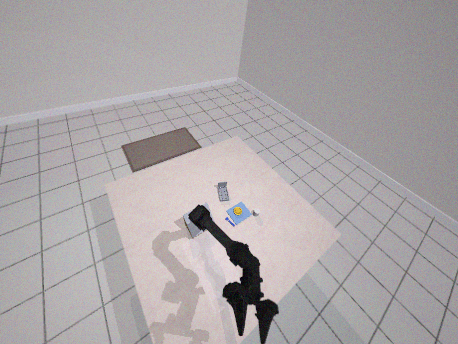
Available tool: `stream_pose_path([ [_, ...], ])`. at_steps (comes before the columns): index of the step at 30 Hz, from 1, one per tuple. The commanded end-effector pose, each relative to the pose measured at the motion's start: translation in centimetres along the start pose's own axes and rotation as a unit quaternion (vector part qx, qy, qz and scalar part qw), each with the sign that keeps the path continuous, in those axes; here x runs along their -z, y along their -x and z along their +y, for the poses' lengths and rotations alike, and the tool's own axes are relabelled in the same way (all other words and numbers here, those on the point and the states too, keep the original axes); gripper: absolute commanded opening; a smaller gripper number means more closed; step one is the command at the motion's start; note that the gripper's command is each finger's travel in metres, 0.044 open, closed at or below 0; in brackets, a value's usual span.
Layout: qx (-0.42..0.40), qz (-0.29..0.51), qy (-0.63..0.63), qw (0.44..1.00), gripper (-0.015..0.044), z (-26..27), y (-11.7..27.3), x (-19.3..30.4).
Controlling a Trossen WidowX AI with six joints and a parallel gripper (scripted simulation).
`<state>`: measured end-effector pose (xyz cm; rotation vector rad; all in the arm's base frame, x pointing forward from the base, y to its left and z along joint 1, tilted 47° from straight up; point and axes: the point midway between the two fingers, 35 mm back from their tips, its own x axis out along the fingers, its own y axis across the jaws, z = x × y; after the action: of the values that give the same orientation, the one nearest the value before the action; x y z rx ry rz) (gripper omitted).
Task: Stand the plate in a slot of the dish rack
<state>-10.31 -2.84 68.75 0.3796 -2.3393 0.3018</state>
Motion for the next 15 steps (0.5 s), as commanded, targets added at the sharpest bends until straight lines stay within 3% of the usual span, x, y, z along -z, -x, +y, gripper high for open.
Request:
stream_pose_path([
  [1, 0.042, -0.006, 0.033, 0.999, 0.04, -3.0, 0.2, -0.8],
  [15, 0.167, -0.006, 0.124, 0.978, 0.04, -11.4, 2.3, -2.5],
])
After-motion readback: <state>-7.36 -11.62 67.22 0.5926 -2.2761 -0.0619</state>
